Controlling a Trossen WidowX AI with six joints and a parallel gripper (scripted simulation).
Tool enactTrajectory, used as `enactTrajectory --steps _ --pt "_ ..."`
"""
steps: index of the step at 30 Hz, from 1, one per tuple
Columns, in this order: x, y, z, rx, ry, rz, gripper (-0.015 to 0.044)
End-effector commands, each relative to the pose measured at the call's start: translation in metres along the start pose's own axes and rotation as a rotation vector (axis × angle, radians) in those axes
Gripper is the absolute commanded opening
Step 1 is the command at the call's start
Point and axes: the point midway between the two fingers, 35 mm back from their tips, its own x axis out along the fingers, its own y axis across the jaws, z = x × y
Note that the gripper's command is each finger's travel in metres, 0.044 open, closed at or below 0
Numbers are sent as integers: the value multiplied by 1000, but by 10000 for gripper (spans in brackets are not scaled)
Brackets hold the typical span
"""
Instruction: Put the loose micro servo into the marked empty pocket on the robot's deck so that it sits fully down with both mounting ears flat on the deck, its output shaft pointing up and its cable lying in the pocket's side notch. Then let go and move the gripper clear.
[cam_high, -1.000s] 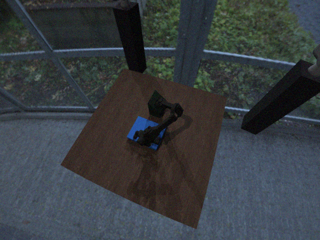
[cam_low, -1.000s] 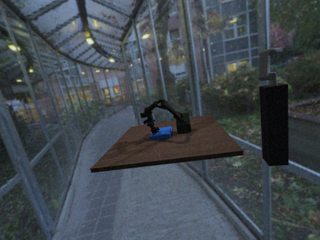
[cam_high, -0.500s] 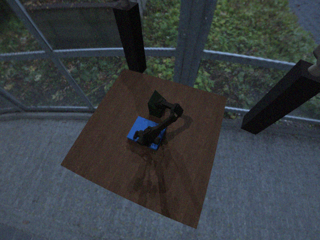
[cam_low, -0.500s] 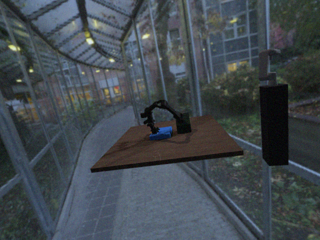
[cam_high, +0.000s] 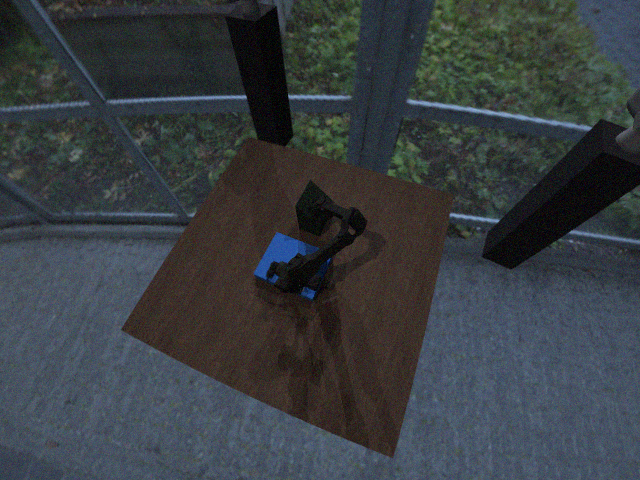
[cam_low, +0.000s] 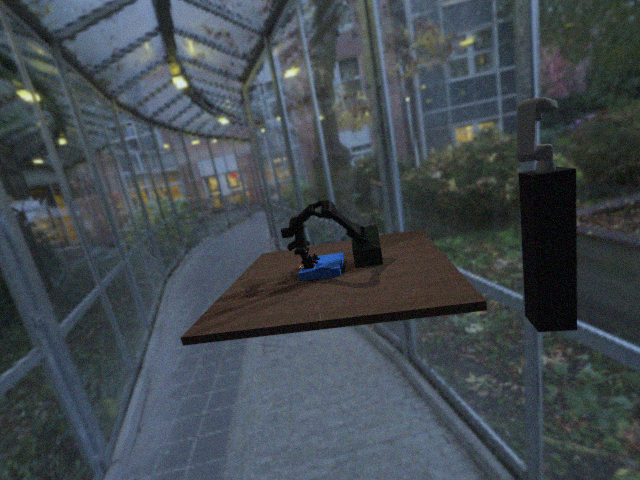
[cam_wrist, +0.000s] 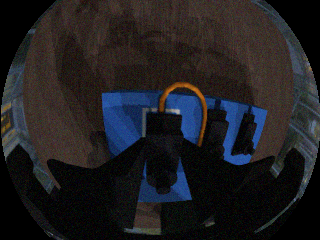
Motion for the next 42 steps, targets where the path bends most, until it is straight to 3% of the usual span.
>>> enactTrajectory --steps 1,34,41,42 --pt "3 -1 0 9 -4 4 0" --pt "39 -1 0 9 -4 5 0" --pt "37 0 -1 9 -4 5 184" --pt "37 0 -1 9 -4 5 187"
